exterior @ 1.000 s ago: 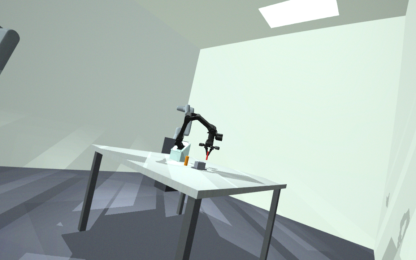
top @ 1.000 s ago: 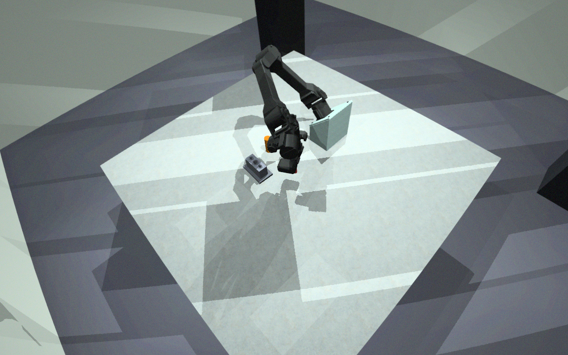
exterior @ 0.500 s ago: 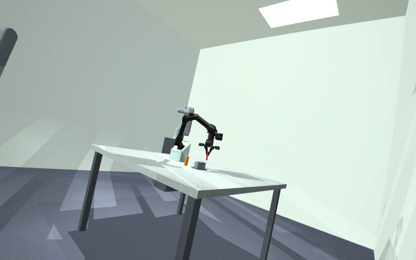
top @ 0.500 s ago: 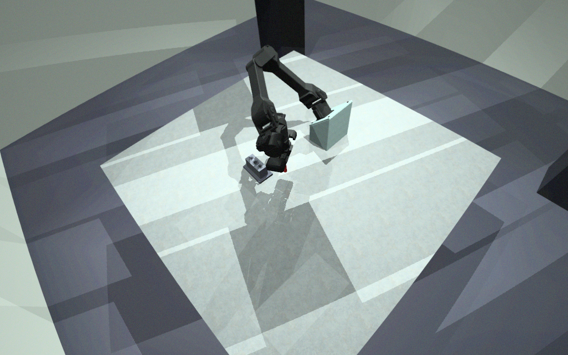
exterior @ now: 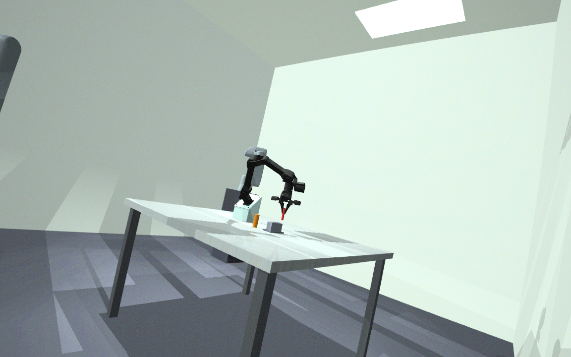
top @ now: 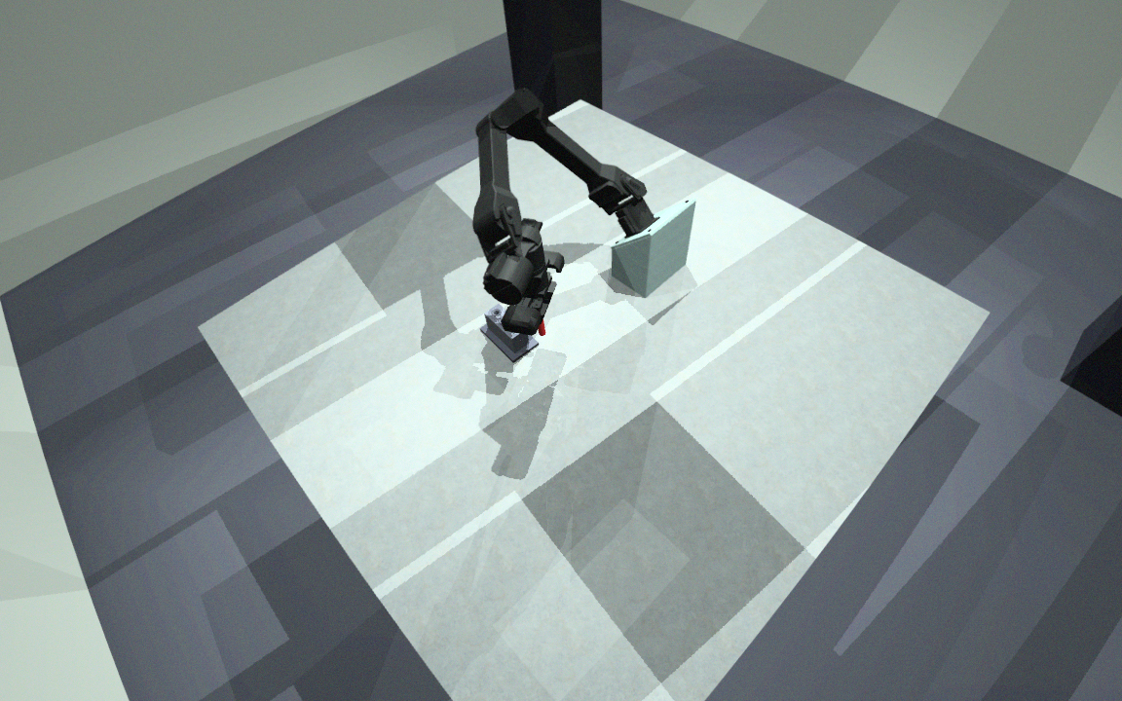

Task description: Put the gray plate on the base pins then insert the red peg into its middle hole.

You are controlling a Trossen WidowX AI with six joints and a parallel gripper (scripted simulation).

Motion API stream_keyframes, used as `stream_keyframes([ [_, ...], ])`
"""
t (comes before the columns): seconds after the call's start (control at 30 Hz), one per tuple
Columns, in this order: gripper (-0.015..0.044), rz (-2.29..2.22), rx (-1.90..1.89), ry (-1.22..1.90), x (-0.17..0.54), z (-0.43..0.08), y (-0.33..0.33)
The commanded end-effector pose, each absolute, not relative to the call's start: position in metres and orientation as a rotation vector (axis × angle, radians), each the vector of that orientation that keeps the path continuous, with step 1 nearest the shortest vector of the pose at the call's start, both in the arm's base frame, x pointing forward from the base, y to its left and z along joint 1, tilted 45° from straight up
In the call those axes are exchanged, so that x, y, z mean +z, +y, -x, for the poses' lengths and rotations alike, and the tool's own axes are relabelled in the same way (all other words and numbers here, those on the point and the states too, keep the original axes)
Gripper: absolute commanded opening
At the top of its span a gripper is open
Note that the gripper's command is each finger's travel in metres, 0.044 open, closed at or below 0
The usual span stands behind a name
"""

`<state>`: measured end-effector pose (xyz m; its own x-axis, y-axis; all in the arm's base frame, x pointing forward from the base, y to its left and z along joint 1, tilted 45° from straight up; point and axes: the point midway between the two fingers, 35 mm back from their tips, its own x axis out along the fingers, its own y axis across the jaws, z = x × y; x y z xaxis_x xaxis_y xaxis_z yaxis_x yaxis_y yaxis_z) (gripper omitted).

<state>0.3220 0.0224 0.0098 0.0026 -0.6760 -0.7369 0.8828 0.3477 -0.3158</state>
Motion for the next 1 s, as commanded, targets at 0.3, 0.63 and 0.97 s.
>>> stream_keyframes([
  [0.3,0.0000,-0.260,-1.245,0.943,0.040,-0.336,-0.006],
  [0.63,0.0000,-0.249,-1.254,0.931,0.061,-0.342,-0.029],
  [0.97,0.0000,-0.241,-1.261,0.924,0.074,-0.343,-0.043],
])
